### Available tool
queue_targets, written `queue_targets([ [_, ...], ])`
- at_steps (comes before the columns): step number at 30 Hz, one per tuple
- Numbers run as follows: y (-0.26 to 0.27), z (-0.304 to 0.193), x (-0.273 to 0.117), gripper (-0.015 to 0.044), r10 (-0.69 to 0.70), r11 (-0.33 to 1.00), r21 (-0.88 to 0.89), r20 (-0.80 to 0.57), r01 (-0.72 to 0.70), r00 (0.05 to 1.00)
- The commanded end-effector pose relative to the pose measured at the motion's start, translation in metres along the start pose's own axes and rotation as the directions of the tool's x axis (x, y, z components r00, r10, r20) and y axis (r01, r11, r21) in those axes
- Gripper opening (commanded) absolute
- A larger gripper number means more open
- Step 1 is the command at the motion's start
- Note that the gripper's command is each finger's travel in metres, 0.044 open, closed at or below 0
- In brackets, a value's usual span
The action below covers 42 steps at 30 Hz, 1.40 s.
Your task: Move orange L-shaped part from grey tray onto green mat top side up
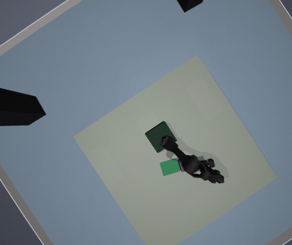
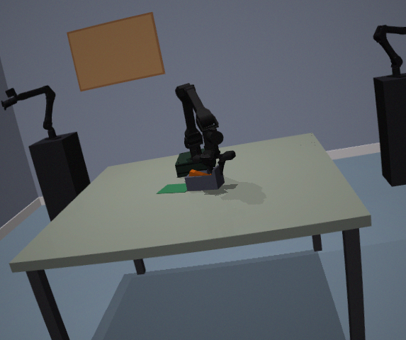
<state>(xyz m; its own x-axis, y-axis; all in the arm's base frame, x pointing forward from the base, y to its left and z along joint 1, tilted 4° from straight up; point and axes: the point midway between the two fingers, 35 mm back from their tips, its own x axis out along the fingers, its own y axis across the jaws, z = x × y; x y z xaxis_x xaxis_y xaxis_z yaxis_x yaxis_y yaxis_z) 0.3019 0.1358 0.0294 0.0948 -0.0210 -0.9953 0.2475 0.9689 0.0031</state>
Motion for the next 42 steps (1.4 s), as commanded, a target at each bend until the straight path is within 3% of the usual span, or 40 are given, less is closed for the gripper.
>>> queue_targets([
  [1, -0.002, -0.001, 0.009, 0.0180, -0.013, 1.000, -0.004, -0.007, 0.013, 1.000],
  [31, 0.000, -0.001, 0.015, 0.0180, -0.002, 1.000, -0.002, -0.002, 0.002, 1.000],
  [42, 0.010, -0.001, -0.007, 0.0180, -0.012, 1.000, -0.004, -0.007, 0.012, 1.000],
])
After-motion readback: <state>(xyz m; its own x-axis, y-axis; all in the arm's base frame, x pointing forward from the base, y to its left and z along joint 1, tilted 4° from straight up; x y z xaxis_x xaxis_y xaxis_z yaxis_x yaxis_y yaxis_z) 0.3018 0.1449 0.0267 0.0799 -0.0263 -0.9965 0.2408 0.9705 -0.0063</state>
